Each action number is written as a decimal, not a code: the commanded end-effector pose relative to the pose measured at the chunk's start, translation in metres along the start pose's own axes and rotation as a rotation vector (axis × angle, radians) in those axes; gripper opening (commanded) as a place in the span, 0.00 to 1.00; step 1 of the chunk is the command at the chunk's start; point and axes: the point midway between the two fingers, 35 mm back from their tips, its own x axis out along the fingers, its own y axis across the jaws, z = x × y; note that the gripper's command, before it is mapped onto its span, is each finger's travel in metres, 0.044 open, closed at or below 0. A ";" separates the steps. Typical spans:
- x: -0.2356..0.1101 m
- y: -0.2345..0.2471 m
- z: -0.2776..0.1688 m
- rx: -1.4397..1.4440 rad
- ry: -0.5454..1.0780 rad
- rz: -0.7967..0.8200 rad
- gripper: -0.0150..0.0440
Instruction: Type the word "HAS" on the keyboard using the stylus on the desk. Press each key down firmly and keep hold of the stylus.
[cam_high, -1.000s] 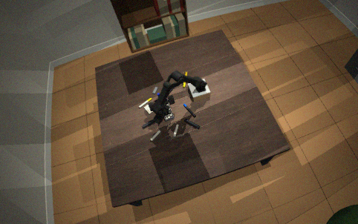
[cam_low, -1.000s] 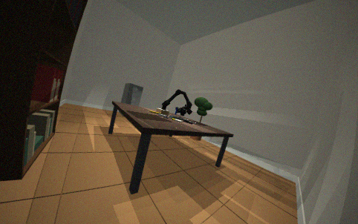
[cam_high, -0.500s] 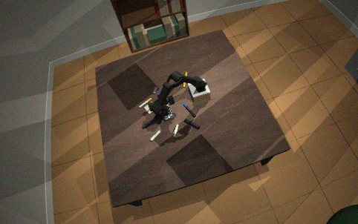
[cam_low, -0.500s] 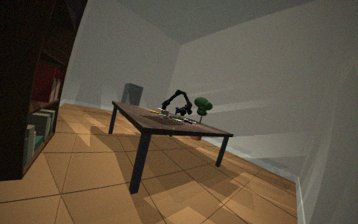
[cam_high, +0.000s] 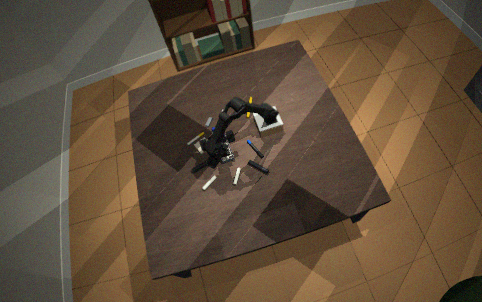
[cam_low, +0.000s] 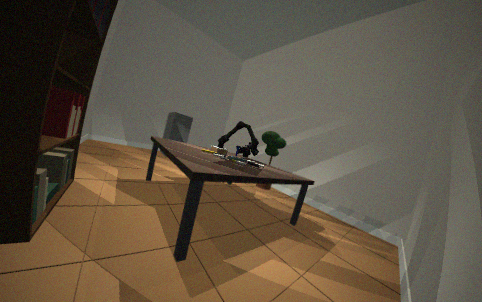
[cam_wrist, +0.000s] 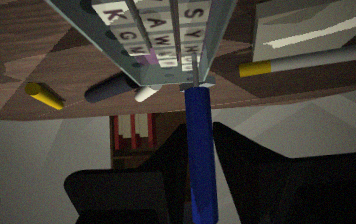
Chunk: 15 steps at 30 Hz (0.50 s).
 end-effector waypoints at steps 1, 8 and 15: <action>0.001 0.000 0.001 -0.004 0.003 -0.004 0.39; 0.003 0.000 0.004 -0.004 0.003 -0.004 0.39; 0.004 0.000 0.006 -0.004 0.003 -0.004 0.39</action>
